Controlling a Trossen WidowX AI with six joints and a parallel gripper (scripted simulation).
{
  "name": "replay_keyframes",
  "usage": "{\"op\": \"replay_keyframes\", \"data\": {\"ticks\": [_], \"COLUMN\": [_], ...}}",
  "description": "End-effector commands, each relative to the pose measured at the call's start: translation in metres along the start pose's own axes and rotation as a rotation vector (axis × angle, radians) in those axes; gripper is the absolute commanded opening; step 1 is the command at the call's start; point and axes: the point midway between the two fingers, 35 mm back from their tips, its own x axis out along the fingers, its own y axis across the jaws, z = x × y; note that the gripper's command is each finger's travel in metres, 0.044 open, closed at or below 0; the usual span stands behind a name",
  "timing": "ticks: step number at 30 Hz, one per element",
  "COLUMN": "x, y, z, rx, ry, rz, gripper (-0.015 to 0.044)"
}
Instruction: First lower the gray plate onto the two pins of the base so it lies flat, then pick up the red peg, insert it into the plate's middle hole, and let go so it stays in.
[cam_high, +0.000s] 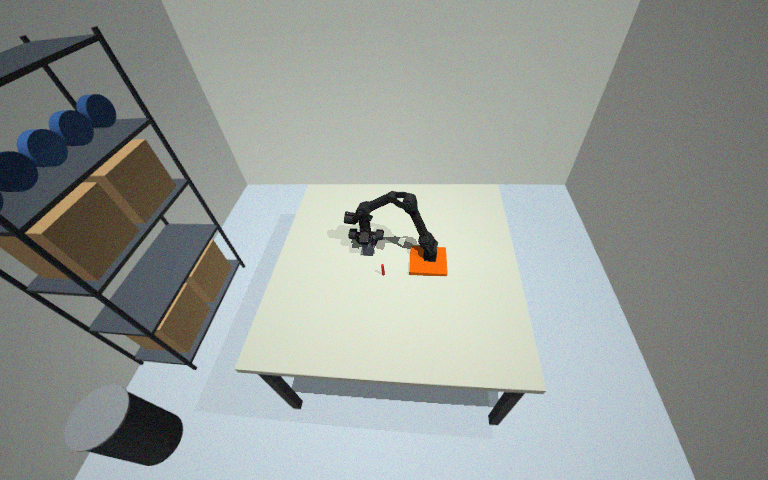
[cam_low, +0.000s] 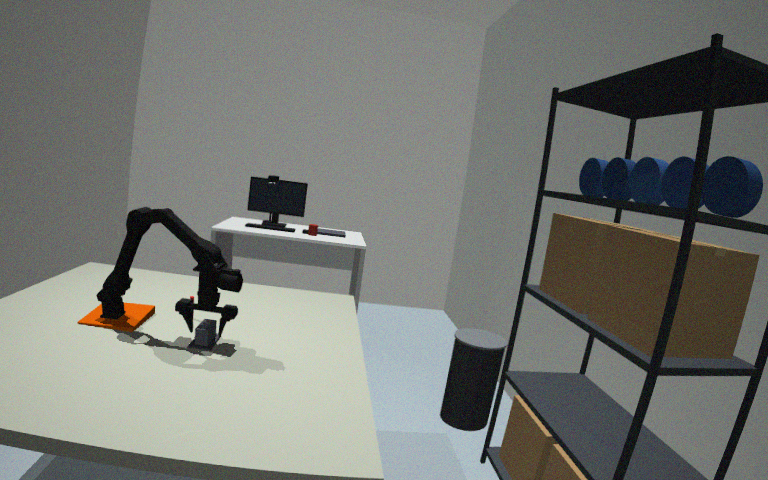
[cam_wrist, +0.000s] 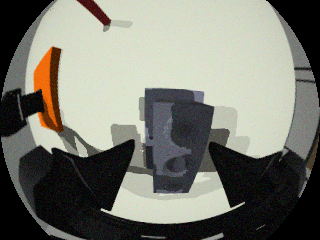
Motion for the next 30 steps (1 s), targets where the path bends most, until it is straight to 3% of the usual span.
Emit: {"op": "replay_keyframes", "data": {"ticks": [1,8,15,30], "x": [-0.020,-0.113,-0.116,-0.119], "y": [-0.004,-0.001,-0.004,0.030], "z": [0.000,0.000,0.004,0.101], "rx": [0.000,-0.003,0.048,1.213], "ry": [0.001,0.002,0.001,-0.010], "rz": [-0.005,-0.001,-0.002,0.006], "gripper": [0.0440,0.0440,0.0440,0.0440]}}
